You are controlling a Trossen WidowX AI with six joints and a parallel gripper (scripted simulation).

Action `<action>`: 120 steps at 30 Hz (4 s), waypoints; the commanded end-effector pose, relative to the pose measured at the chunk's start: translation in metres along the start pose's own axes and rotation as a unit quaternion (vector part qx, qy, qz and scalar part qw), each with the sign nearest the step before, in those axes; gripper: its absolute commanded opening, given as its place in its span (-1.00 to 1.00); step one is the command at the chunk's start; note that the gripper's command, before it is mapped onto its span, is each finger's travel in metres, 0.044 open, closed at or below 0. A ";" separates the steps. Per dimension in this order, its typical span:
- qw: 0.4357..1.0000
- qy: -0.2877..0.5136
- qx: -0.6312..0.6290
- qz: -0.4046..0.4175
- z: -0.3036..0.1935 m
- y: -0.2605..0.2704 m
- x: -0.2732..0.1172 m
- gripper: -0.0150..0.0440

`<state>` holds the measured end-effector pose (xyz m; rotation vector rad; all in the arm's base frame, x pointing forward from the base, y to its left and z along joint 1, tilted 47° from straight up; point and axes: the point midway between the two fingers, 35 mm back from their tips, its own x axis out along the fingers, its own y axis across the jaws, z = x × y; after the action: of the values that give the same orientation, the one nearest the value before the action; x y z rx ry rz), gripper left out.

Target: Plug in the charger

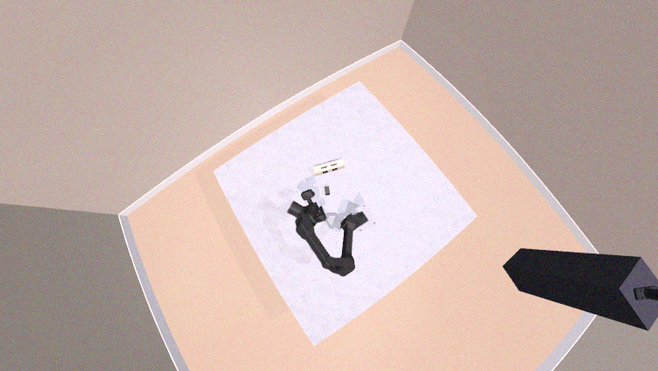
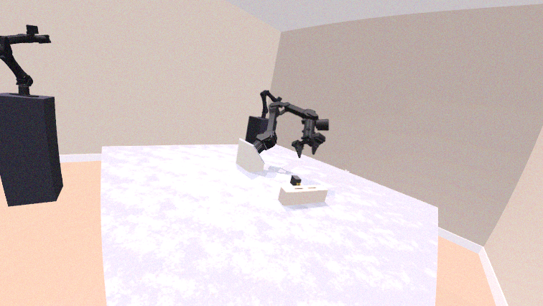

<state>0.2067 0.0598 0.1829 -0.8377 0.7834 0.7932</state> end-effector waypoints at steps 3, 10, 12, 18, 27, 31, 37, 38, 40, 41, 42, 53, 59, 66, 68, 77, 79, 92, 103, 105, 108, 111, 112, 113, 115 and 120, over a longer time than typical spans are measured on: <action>0.998 0.004 0.062 0.031 -0.002 -0.003 0.008 1.00; 0.988 0.013 0.140 0.070 -0.006 -0.004 0.020 1.00; 0.984 0.016 0.161 0.081 -0.008 -0.005 0.023 1.00; 0.968 0.025 0.226 0.110 -0.012 -0.007 0.032 1.00; 0.933 0.039 0.323 0.152 -0.019 -0.010 0.045 1.00; 0.914 0.046 0.366 0.171 -0.022 -0.011 0.051 1.00; 0.879 0.056 0.430 0.199 -0.027 -0.013 0.060 1.00; 0.873 0.058 0.440 0.203 -0.028 -0.013 0.061 1.00; 0.859 0.061 0.462 0.212 -0.030 -0.014 0.064 1.00; 0.852 0.063 0.472 0.217 -0.030 -0.014 0.066 1.00; 0.845 0.065 0.483 0.221 -0.031 -0.014 0.067 1.00; 0.755 0.085 0.594 0.266 -0.042 -0.017 0.082 1.00; 0.697 0.095 0.649 0.289 -0.048 -0.019 0.089 1.00; 0.624 0.108 0.708 0.313 -0.056 -0.022 0.098 1.00; 0.601 0.111 0.724 0.319 -0.059 -0.023 0.101 1.00; 0.584 0.113 0.736 0.324 -0.060 -0.022 0.105 1.00; 0.584 0.113 0.736 0.324 -0.058 -0.020 0.108 1.00; 0.584 0.113 0.736 0.323 -0.053 -0.012 0.122 1.00; 0.584 0.113 0.736 0.323 -0.047 -0.004 0.137 1.00; 0.584 0.113 0.736 0.323 -0.046 -0.003 0.139 1.00; 0.584 0.113 0.736 0.324 -0.044 0.000 0.143 1.00; 0.584 0.113 0.736 0.324 -0.042 0.002 0.147 1.00; 0.584 0.113 0.736 0.324 -0.042 0.003 0.148 1.00; 0.584 0.113 0.736 0.324 -0.041 0.004 0.149 1.00; 0.584 0.113 0.736 0.324 -0.040 0.006 0.152 1.00; 0.587 0.112 0.734 0.322 -0.039 0.005 0.153 0.91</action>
<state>0.2641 0.0721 0.0360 0.9638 1.6168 0.3600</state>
